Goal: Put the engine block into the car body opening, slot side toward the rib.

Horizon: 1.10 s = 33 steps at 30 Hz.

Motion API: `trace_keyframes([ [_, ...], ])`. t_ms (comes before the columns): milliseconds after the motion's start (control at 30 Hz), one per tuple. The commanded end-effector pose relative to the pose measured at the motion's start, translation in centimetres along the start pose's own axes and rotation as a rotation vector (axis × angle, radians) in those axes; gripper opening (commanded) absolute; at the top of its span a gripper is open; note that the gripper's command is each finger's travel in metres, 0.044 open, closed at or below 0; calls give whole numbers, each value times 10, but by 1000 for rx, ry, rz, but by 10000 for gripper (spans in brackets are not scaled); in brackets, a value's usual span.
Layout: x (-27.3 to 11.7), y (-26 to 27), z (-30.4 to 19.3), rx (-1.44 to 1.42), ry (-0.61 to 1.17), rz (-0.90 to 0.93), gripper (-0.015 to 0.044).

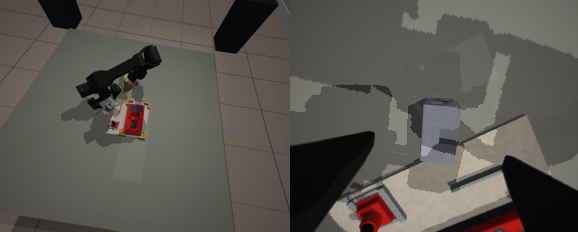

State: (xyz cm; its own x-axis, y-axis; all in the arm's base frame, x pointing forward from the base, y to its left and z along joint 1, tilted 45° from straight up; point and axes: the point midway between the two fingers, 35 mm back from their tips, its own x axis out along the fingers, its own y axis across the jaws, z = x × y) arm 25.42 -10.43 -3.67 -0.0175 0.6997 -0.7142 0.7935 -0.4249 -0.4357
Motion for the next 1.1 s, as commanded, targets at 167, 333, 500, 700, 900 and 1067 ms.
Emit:
trace_keyframes([
  [167, -2, 0, 0, -330, -5, -1, 440],
  [333, -3, 0, 0, -503, -6, -1, 440],
  [500, -4, 0, 0, -677, -6, -2, 440],
  [700, -5, 0, 0, -885, -6, -3, 440],
  [900, -6, 0, 0, -1092, -6, -4, 440],
  [1067, -7, 0, 0, -1266, -6, -4, 440],
])
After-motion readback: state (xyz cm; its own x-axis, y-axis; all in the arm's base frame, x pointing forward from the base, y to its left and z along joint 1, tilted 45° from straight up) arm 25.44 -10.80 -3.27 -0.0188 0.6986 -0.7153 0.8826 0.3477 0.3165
